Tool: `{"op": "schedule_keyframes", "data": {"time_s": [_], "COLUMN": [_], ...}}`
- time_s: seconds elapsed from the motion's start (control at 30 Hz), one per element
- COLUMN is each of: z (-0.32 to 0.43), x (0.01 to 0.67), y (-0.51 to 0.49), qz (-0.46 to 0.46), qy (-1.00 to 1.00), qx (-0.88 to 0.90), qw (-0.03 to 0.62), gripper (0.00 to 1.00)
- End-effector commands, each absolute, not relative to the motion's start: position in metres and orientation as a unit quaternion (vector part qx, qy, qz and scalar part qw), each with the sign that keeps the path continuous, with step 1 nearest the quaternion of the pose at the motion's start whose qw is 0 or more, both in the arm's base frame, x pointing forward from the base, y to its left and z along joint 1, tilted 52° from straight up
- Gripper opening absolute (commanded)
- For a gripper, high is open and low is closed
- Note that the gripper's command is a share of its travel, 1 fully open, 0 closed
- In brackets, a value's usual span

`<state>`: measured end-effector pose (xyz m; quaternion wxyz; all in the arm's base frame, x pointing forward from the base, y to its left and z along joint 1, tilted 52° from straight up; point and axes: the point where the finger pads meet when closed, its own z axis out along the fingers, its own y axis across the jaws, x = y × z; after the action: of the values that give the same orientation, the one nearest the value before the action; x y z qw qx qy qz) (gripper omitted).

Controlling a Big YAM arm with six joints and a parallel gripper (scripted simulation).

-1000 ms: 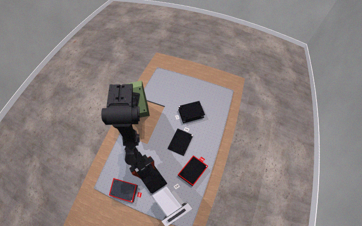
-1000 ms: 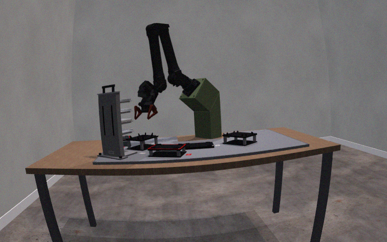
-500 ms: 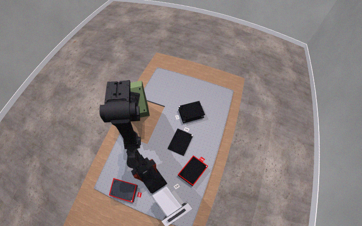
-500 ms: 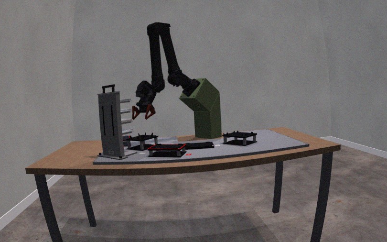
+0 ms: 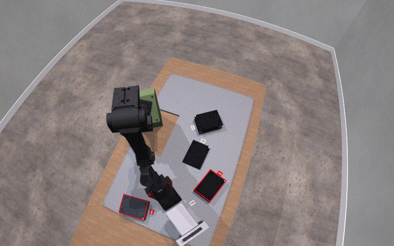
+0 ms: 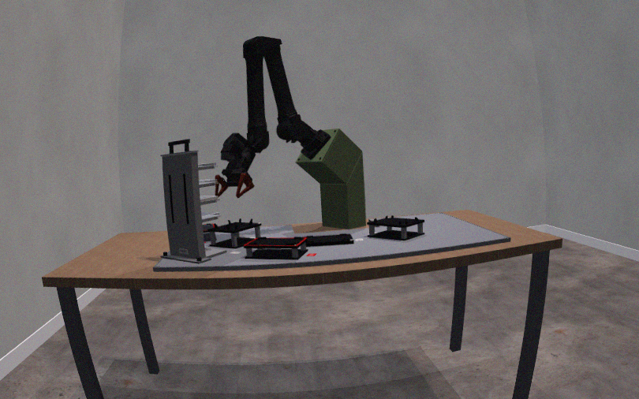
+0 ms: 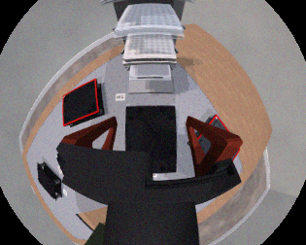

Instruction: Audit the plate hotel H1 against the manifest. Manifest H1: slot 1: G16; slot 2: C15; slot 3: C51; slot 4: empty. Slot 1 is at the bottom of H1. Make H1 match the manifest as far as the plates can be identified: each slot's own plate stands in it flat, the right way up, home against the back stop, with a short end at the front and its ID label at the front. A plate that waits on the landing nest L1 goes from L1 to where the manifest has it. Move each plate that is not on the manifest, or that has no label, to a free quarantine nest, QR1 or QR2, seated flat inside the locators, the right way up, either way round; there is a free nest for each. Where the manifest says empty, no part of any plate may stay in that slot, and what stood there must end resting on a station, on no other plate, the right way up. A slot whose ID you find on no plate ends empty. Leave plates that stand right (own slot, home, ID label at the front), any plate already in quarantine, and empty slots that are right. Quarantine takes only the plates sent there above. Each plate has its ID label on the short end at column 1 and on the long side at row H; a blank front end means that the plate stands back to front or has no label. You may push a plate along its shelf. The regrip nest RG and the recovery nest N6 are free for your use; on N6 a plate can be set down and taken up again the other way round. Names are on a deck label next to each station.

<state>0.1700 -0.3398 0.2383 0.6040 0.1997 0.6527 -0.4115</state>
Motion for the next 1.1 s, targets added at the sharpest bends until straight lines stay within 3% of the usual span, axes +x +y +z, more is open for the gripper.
{"op": "schedule_keyframes", "data": {"time_s": [0.0, 1.07], "z": [0.254, 0.287], "x": [0.177, 0.199], "y": [-0.338, -0.352], "qz": [-0.421, -0.422], "qy": [0.647, 0.644], "qx": [0.182, 0.181], "qw": [0.61, 0.612], "gripper": [1.0, 1.0]}}
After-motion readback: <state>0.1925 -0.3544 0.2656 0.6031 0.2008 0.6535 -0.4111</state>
